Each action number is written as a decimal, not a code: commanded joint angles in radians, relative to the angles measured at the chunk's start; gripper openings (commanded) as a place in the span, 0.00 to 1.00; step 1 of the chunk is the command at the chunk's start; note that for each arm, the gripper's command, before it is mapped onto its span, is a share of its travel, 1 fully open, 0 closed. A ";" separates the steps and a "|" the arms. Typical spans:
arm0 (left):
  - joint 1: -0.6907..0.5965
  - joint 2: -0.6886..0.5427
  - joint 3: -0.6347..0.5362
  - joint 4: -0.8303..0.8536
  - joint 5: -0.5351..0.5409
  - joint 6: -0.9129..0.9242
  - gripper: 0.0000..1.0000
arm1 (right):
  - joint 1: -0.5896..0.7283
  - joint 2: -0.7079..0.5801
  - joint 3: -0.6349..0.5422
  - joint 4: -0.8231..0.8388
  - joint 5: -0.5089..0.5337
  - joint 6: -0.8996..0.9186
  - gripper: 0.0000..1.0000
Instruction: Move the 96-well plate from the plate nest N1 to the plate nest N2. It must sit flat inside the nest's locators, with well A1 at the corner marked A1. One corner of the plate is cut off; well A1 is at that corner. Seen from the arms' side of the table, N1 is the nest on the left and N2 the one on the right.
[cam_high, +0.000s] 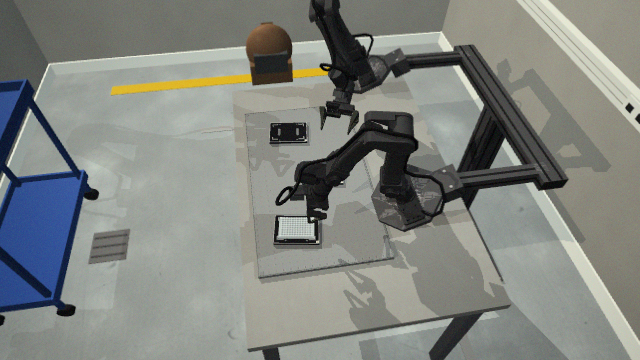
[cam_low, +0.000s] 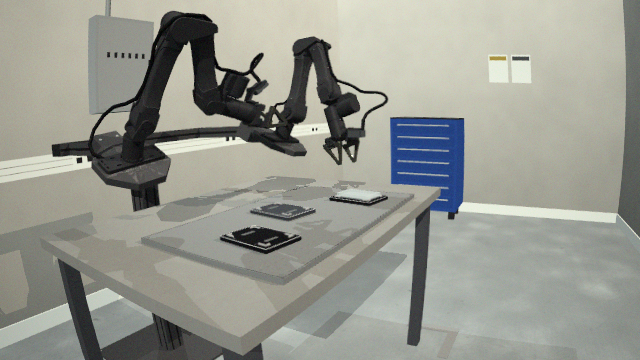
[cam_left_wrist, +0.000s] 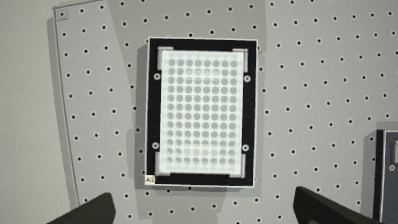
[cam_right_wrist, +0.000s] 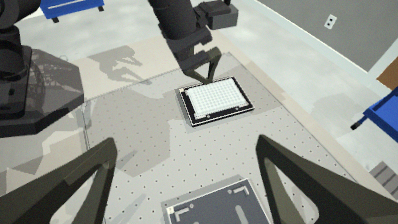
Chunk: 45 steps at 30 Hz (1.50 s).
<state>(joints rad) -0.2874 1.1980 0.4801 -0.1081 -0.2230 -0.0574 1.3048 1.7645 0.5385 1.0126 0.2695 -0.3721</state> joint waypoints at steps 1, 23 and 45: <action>-0.014 0.006 -0.004 0.005 -0.006 -0.011 1.00 | 0.022 -0.004 -0.008 0.027 0.007 -0.008 1.00; 0.051 0.449 0.455 -0.311 0.030 0.052 1.00 | 0.016 -0.006 0.002 0.027 0.007 -0.002 1.00; 0.061 0.548 0.530 -0.269 0.034 0.063 1.00 | 0.016 -0.006 0.002 0.027 0.007 -0.002 1.00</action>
<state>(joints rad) -0.2272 1.7432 0.9779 -0.3996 -0.1967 -0.0078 1.3048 1.7645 0.5385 1.0180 0.2775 -0.3725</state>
